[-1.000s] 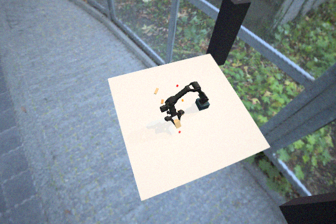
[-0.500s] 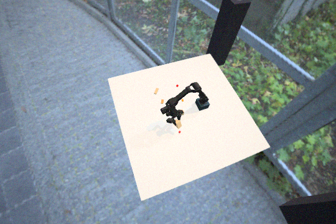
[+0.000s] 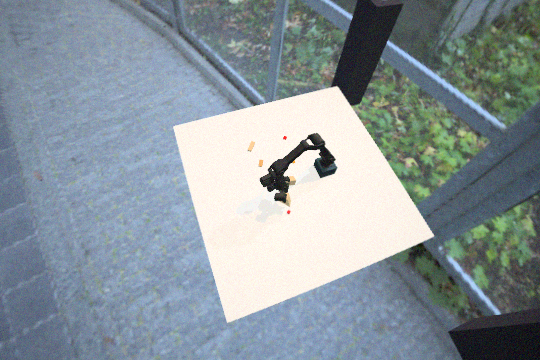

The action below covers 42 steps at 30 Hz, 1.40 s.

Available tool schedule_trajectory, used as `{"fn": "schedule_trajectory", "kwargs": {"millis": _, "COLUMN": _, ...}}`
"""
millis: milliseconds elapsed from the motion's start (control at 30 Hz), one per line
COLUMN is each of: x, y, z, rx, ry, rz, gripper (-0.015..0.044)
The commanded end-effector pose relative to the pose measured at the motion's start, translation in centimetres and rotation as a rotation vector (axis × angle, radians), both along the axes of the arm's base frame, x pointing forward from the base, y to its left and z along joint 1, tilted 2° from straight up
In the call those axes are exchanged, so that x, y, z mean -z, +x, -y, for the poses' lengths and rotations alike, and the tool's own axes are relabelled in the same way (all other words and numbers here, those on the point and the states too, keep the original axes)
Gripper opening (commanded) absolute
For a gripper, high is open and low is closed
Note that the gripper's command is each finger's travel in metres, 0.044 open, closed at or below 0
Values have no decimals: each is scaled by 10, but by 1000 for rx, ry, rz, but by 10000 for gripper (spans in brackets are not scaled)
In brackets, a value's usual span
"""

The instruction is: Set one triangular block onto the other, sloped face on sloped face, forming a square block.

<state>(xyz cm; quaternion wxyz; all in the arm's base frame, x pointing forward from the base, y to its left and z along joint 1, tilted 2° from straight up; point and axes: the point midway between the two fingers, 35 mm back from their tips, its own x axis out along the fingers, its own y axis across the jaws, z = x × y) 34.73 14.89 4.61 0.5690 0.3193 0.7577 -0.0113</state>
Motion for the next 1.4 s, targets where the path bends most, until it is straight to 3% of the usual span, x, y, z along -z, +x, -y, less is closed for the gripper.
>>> {"fn": "schedule_trajectory", "kwargs": {"millis": 0, "x": -2, "y": 1, "z": -2, "rx": -124, "ry": -19, "rz": 72, "gripper": 0}}
{"fn": "schedule_trajectory", "kwargs": {"millis": 1367, "x": -11, "y": 1, "z": -11, "rx": -1463, "ry": -169, "rz": 519, "gripper": 0}}
